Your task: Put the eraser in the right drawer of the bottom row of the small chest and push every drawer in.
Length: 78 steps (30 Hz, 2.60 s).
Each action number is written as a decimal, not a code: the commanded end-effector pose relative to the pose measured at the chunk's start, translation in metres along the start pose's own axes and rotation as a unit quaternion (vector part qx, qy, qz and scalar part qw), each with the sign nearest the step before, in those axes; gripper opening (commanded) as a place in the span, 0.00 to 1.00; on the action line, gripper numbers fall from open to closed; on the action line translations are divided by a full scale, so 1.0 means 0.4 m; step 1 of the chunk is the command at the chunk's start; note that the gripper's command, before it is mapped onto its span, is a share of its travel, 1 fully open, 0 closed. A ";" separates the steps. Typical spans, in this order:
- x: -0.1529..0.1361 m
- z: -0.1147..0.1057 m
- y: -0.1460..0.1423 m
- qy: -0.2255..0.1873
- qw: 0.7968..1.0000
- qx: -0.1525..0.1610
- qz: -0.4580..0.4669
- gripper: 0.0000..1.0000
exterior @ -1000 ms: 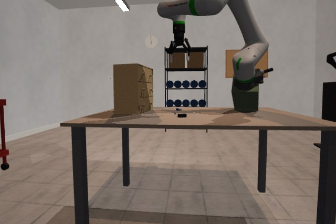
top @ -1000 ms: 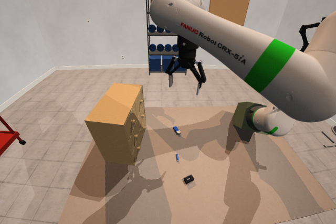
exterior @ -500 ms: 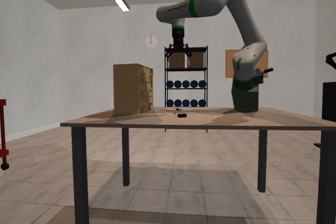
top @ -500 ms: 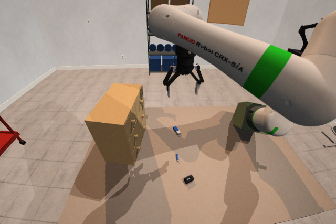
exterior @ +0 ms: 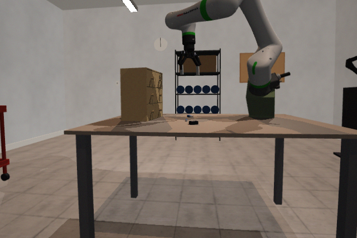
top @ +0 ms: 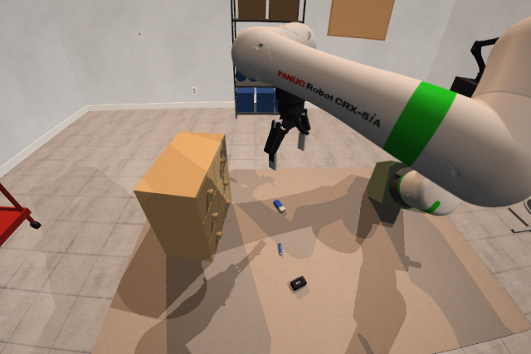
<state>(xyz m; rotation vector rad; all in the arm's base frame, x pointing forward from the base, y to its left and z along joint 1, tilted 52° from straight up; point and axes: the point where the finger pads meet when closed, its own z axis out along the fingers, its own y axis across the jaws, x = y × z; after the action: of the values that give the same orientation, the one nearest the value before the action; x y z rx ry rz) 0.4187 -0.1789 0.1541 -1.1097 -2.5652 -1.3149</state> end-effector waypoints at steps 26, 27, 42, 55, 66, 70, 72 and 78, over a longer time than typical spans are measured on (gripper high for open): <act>0.007 0.122 -0.003 0.001 0.787 0.023 -0.616 1.00; 0.007 0.125 -0.003 0.002 0.774 0.024 -0.633 1.00; 0.009 0.139 -0.004 0.009 0.538 0.035 -0.842 1.00; 0.008 0.140 -0.003 0.013 0.284 0.040 -0.958 1.00; -0.013 0.166 0.015 0.006 0.060 0.056 -0.997 1.00; -0.025 0.180 0.025 -0.002 -0.002 0.070 -0.998 1.00; -0.029 0.186 0.029 -0.008 -0.063 0.082 -0.995 1.00; -0.062 0.225 0.057 -0.035 -0.162 0.140 -0.976 1.00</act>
<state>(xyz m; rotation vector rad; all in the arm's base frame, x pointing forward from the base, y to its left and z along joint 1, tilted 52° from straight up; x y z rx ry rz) 0.4584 -0.1256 0.1095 -2.1588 0.8755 -0.1903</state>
